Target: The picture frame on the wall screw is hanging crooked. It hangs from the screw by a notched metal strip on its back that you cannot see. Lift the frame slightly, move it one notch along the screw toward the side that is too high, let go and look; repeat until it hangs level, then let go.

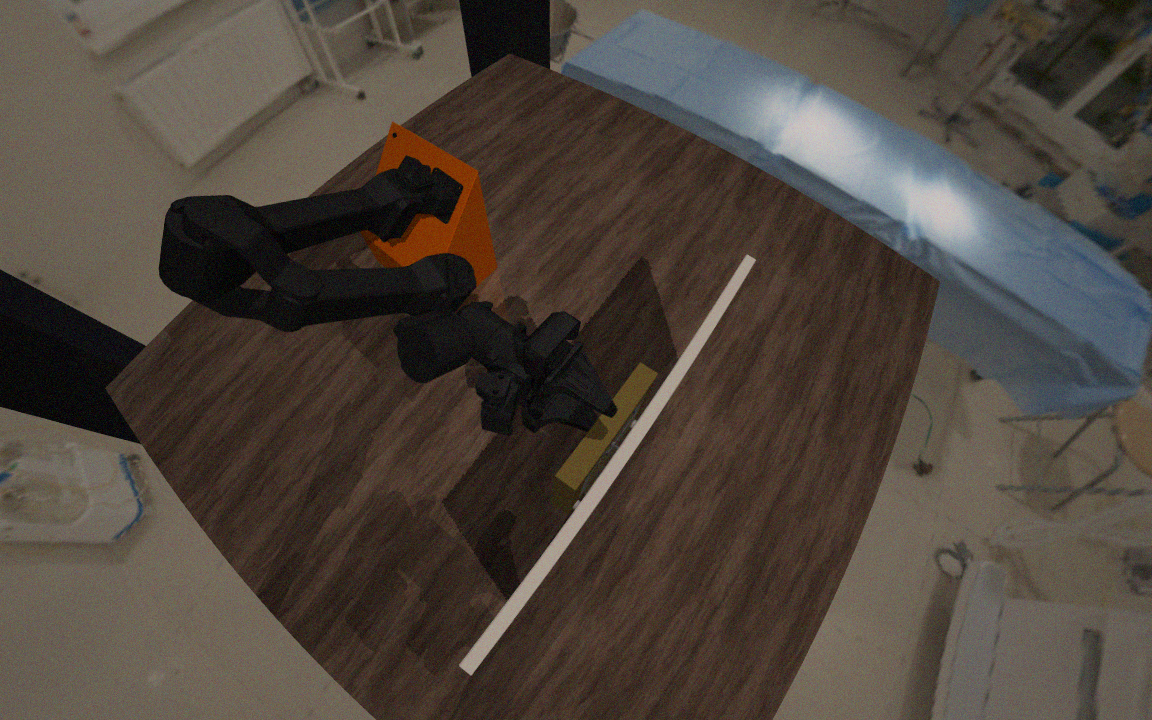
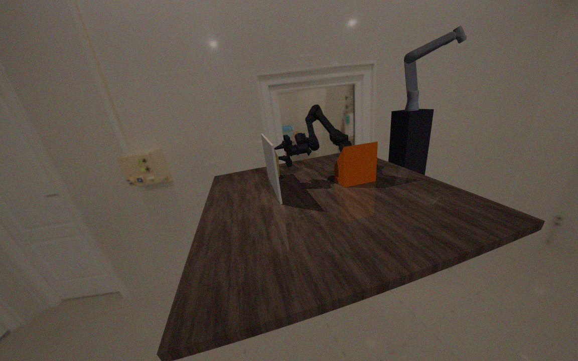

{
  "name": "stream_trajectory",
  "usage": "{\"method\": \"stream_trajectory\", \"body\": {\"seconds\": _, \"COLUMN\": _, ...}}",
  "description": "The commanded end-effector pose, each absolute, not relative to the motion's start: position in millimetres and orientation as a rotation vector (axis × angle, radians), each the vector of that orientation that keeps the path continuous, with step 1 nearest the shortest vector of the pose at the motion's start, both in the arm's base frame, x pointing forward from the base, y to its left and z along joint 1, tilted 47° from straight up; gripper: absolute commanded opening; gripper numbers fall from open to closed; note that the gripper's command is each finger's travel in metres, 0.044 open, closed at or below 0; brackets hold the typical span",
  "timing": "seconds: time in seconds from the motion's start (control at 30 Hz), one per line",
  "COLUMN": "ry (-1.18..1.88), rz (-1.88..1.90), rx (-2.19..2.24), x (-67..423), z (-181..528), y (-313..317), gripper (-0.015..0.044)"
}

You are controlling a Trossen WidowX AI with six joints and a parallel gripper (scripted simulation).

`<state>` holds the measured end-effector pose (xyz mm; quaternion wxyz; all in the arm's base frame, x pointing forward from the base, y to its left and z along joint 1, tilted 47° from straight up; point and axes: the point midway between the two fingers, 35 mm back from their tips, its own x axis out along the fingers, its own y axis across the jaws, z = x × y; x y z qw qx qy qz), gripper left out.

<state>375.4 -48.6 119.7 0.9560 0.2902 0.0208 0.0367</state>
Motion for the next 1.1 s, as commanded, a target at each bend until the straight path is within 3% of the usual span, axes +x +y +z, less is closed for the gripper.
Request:
{"method": "stream_trajectory", "body": {"seconds": 0.0, "ry": 0.044, "rz": 0.072, "rx": 0.593, "x": 375.6, "z": 119.1, "y": -48.9, "gripper": 0.026}}
{"method": "stream_trajectory", "body": {"seconds": 0.1, "ry": 0.044, "rz": 0.072, "rx": 0.593, "x": 375.7, "z": 118.7, "y": -49.1, "gripper": 0.026}}
{"method": "stream_trajectory", "body": {"seconds": 0.33, "ry": 0.044, "rz": 0.072, "rx": 0.593, "x": 375.7, "z": 118.7, "y": -49.1, "gripper": 0.0076}}
{"method": "stream_trajectory", "body": {"seconds": 0.6, "ry": 0.044, "rz": 0.072, "rx": 0.593, "x": 375.7, "z": 118.7, "y": -49.1, "gripper": 0.0003}}
{"method": "stream_trajectory", "body": {"seconds": 1.07, "ry": 0.044, "rz": 0.072, "rx": 0.594, "x": 375.5, "z": 119.7, "y": -47.8, "gripper": 0.0}}
